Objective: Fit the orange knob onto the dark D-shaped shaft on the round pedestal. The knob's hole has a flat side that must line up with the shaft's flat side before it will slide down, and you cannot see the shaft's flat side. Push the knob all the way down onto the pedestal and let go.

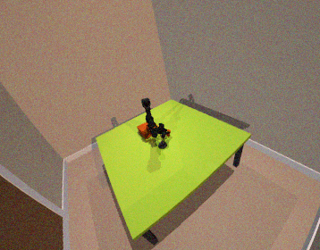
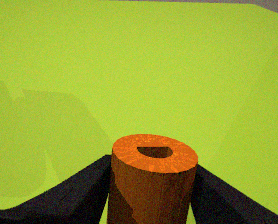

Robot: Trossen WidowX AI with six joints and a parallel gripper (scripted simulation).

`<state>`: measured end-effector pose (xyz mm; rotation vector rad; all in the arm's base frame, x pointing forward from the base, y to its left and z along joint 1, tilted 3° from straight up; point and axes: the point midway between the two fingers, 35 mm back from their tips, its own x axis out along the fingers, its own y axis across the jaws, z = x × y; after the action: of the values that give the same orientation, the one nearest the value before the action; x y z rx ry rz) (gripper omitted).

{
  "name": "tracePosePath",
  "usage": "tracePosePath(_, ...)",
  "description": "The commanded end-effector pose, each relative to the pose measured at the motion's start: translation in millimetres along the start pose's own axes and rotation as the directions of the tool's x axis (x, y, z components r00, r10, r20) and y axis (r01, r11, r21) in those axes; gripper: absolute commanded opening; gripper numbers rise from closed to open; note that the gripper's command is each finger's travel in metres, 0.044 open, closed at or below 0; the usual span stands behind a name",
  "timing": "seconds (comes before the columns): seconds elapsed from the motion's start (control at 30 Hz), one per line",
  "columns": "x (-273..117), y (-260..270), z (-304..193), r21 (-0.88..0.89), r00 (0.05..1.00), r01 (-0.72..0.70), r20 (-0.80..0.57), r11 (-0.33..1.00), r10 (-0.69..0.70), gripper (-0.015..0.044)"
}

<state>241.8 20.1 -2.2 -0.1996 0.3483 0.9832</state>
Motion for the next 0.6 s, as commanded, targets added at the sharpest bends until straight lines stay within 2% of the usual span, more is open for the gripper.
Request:
tracePosePath(0.0,-3.2,-0.3,-3.6,0.004,0.997,0.001,0.073,1.0,-0.001,0.0179)
tracePosePath(0.13,-6.0,0.0,-7.2,0.004,0.99,0.0,0.142,1.0,-0.001,0.0179)
tracePosePath(0.33,-7.2,-0.3,-5.6,0.004,0.996,0.002,0.086,1.0,-0.002,0.0179)
tracePosePath(0.43,-5.4,1.5,-5.3,0.008,0.994,-0.003,0.108,1.0,0.002,0.0258)
tracePosePath(0.57,-5.4,1.5,-5.3,0.008,0.994,-0.003,0.108,1.0,0.002,0.026)
